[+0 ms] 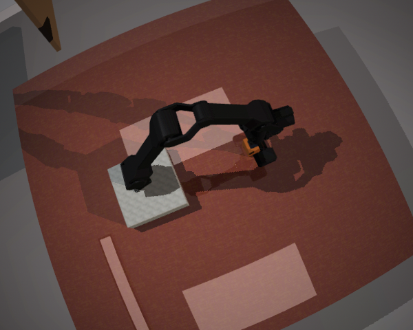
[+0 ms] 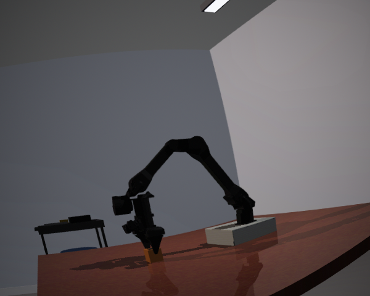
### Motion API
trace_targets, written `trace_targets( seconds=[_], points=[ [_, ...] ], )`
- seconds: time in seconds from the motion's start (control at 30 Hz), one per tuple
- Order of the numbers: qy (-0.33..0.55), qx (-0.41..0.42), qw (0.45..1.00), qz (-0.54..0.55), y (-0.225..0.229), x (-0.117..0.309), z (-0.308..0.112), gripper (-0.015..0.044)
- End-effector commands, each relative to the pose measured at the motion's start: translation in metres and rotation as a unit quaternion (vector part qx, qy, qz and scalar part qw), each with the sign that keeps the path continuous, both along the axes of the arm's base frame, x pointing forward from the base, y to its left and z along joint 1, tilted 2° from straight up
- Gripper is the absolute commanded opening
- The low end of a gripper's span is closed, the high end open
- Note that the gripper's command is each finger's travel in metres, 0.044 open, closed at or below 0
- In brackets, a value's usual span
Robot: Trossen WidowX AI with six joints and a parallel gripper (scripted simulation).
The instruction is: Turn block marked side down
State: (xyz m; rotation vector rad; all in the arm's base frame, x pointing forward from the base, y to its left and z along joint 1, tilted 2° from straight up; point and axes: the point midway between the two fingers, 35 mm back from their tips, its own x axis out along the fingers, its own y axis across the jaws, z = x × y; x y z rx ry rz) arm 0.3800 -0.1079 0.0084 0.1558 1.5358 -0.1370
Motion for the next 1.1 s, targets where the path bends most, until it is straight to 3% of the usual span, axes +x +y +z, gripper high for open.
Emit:
trace_targets(
  seconds=[0.0,0.1,0.73,0.87,1.07],
  points=[
    [0.007,0.001,1.0,-0.002,0.001,-0.003,-0.005,0.0309],
    [0.007,0.001,1.0,-0.002,0.001,-0.003,-0.005,0.023],
    [0.007,0.001,1.0,-0.002,0.001,-0.003,-0.005,0.0103],
    [0.007,0.0,1.0,-0.002,0.0,-0.003,0.014,0.0],
    [0.007,0.001,1.0,-0.002,0.0,-0.003,0.025,0.0]
  ],
)
